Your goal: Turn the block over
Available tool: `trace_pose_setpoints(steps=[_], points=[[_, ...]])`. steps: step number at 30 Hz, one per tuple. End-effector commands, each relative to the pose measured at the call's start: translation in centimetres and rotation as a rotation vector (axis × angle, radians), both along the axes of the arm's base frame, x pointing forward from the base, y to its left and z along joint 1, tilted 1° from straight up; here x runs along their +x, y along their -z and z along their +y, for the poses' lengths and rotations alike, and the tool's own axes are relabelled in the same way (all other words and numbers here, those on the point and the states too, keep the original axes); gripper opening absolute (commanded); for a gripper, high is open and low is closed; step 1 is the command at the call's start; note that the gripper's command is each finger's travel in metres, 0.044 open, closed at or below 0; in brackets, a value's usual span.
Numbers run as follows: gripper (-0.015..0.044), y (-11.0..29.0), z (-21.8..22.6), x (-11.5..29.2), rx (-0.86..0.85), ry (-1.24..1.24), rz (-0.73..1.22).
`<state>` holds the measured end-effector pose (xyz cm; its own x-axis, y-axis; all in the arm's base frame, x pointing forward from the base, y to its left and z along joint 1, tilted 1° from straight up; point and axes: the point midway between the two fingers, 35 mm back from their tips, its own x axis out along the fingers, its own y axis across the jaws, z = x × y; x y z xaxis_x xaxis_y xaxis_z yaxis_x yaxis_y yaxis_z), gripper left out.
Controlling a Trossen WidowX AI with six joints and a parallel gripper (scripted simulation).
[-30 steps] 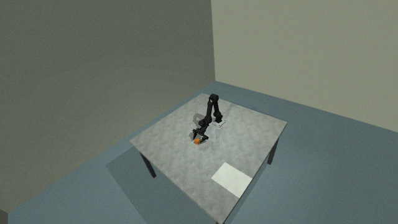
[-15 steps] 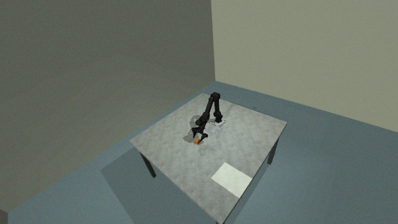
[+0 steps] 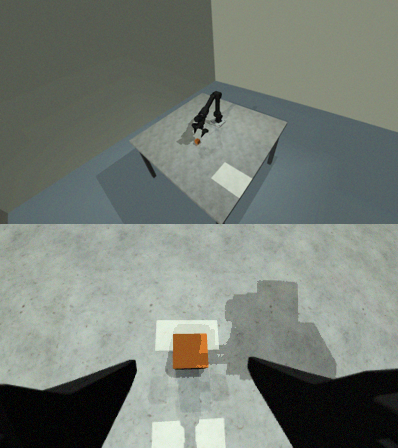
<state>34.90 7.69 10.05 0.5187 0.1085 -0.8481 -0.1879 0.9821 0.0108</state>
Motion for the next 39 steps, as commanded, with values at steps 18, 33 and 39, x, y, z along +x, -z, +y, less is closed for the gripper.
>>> trace_pose_setpoints(steps=[18,33,39], points=[[0.0440,-2.6,0.7,3.5,-0.092,-0.006,0.512],[0.0440,0.9,0.8,3.7,-0.093,-0.006,0.517],[0.0440,2.3,0.8,3.5,-0.093,-0.006,0.517]])
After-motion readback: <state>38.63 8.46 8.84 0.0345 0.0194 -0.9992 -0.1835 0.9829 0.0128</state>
